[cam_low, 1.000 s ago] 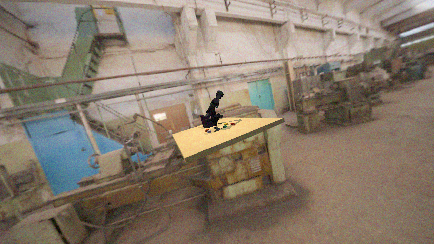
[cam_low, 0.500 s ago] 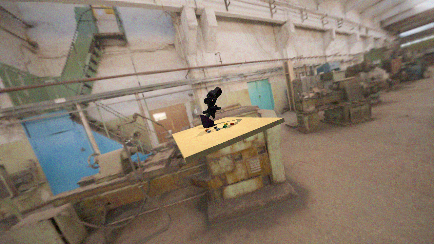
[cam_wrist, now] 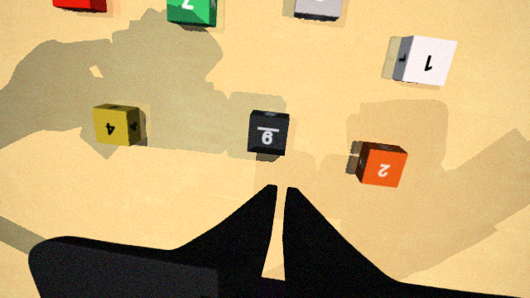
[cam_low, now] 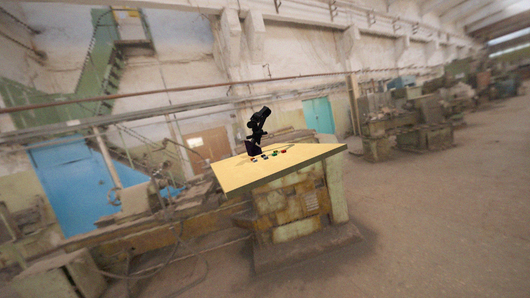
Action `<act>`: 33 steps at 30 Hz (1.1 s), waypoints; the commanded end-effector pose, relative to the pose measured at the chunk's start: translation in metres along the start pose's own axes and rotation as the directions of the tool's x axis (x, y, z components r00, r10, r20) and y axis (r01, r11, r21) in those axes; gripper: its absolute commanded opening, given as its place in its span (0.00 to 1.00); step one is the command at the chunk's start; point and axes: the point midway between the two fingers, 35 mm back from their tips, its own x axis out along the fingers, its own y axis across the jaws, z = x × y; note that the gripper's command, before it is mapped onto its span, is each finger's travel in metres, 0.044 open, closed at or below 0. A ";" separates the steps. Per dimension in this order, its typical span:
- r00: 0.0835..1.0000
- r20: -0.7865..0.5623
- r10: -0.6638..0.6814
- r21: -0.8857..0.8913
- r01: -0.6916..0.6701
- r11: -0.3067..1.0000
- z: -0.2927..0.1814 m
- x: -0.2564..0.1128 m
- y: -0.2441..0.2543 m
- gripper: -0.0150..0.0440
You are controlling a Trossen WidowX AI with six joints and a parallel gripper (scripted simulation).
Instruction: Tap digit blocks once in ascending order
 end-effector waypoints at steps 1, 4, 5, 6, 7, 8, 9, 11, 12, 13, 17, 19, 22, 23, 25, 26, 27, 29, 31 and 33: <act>1.000 -0.008 0.000 0.014 0.000 1.000 -0.002 0.030 0.001 0.29; 1.000 -0.008 0.003 0.014 -0.003 1.000 -0.004 0.063 0.002 0.29; 1.000 -0.006 0.006 0.006 -0.006 1.000 -0.004 0.070 0.003 0.29; 1.000 -0.005 0.009 0.001 -0.009 1.000 -0.005 0.074 0.004 0.29; 1.000 -0.005 0.009 -0.001 -0.009 1.000 -0.005 0.075 0.004 0.29; 1.000 -0.005 0.009 -0.001 -0.009 1.000 -0.005 0.075 0.004 0.29; 1.000 -0.005 0.009 -0.001 -0.009 1.000 -0.005 0.075 0.004 0.29; 1.000 -0.005 0.009 -0.001 -0.009 1.000 -0.005 0.076 0.004 0.29; 1.000 -0.005 0.009 -0.001 -0.009 1.000 -0.005 0.078 0.004 0.29; 1.000 -0.005 0.009 -0.001 -0.009 1.000 -0.005 0.079 0.004 0.29; 1.000 -0.005 0.009 -0.001 -0.009 1.000 -0.004 0.086 0.004 0.29; 1.000 -0.005 0.009 -0.001 -0.009 1.000 -0.004 0.089 0.004 0.29; 1.000 -0.005 0.010 -0.001 -0.010 1.000 -0.004 0.094 0.004 0.29; 1.000 -0.005 0.010 -0.001 -0.010 1.000 -0.004 0.095 0.004 0.29; 1.000 -0.005 0.010 -0.001 -0.010 1.000 -0.005 0.098 0.004 0.29; 1.000 -0.005 0.010 -0.001 -0.010 1.000 -0.005 0.100 0.004 0.29; 1.000 -0.005 0.010 -0.001 -0.010 1.000 -0.005 0.102 0.004 0.29; 1.000 -0.005 0.011 -0.001 -0.011 1.000 -0.005 0.104 0.004 0.29; 1.000 -0.005 0.011 -0.001 -0.011 1.000 -0.005 0.105 0.004 0.29; 1.000 -0.005 0.011 -0.001 -0.011 1.000 -0.005 0.105 0.004 0.29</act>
